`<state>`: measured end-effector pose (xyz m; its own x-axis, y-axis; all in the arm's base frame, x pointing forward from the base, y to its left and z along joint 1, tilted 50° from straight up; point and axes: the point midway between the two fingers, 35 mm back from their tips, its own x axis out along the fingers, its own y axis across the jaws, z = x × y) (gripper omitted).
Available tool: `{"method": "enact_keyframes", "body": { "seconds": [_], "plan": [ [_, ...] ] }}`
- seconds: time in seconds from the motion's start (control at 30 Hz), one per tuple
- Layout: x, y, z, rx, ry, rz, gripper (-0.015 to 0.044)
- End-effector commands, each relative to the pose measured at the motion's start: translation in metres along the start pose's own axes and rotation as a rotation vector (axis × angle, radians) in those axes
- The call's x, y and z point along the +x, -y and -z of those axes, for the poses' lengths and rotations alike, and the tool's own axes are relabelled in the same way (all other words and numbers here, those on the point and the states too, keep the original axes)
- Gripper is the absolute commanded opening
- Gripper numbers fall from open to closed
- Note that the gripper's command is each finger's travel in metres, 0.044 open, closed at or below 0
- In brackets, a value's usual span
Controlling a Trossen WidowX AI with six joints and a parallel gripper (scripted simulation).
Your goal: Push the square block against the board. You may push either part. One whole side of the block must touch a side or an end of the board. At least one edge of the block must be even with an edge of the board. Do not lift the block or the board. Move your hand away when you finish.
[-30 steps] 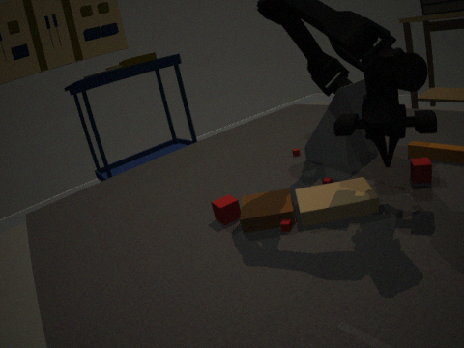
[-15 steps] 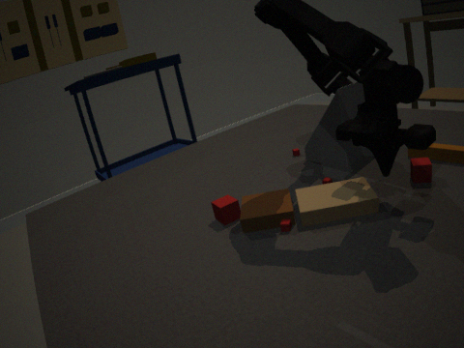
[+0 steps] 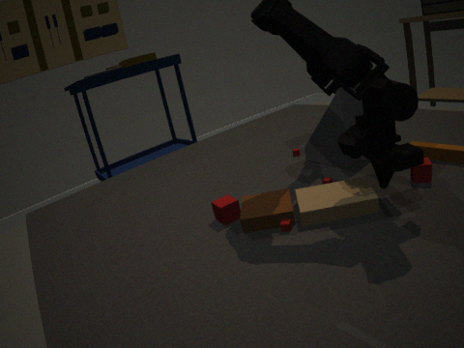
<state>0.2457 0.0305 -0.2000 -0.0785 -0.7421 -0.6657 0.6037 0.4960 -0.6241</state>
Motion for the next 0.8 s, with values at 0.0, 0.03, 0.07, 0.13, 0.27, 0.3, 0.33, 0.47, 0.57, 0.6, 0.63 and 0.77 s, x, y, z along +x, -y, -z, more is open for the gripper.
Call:
{"method": "enact_keyframes", "body": {
  "seconds": [0.0,0.03,0.07,0.13,0.27,0.3,0.33,0.47,0.57,0.6,0.63,0.77],
  "plan": [
    [0.008,0.003,0.0,0.129,0.002,0.007,0.0],
    [0.01,0.004,0.0,0.164,0.002,0.008,0.0],
    [0.011,0.004,0.0,0.192,0.003,0.008,0.0],
    [0.012,0.004,0.0,0.215,0.003,0.008,0.0],
    [0.012,0.004,-0.001,0.215,0.003,0.008,0.0],
    [0.012,0.004,-0.001,0.215,0.003,0.008,0.0],
    [0.012,0.004,-0.002,0.215,0.003,0.008,0.0],
    [0.012,0.005,-0.007,0.215,0.002,0.007,0.0],
    [0.012,0.005,-0.012,0.214,0.002,0.007,0.0],
    [0.012,0.006,-0.013,0.214,0.002,0.006,0.0],
    [0.012,0.006,-0.015,0.214,0.002,0.006,0.0],
    [0.012,0.007,-0.021,0.214,0.002,0.006,0.0]
  ]
}}
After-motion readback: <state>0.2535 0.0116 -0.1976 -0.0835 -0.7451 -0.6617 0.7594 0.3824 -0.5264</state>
